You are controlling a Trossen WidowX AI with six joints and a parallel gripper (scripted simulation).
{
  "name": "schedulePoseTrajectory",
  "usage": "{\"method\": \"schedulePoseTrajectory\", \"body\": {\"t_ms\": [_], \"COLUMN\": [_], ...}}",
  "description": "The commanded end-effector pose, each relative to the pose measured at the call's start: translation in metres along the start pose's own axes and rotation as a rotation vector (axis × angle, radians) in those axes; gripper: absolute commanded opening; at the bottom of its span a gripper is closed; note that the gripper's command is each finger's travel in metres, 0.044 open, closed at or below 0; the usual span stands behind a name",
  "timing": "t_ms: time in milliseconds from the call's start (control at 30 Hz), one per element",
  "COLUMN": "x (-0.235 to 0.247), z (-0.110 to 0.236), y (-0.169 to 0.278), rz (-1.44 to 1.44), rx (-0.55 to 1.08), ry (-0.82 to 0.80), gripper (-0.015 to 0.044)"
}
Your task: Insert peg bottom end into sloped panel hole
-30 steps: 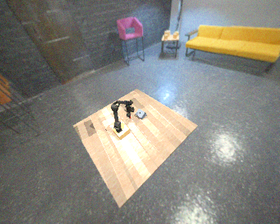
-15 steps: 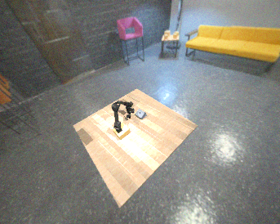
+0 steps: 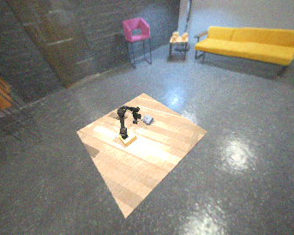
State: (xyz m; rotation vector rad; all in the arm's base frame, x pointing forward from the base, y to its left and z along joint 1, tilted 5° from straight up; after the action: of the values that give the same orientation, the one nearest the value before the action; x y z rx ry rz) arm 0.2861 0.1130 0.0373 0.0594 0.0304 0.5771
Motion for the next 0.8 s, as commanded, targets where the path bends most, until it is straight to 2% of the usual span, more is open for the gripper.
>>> {"method": "schedulePoseTrajectory", "body": {"t_ms": [0, 67, 300, 467, 767], "x": [0.000, 0.000, 0.000, 0.002, 0.005], "z": [0.000, 0.000, 0.000, 0.012, 0.054], "y": [0.000, 0.000, 0.000, 0.000, -0.001], "rz": [0.000, 0.000, 0.000, -0.001, -0.003], "rx": [0.000, 0.000, 0.000, 0.000, -0.001], "ry": [0.000, 0.000, 0.000, 0.001, 0.004], "gripper": [0.0099, 0.0046, 0.0000, 0.0000, 0.0000]}}
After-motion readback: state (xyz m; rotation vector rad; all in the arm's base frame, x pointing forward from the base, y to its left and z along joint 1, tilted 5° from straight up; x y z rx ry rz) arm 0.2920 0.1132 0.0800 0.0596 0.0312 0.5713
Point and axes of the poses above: the point midway between the two fingers, 35 mm back from their tips, its own z axis back along the fingers, its own x axis across the jaws, y = z × x, the point moved 5 cm from there along z, back along the fingers, and after that the axes turned 11 degrees about -z, right-handed, at the moved point
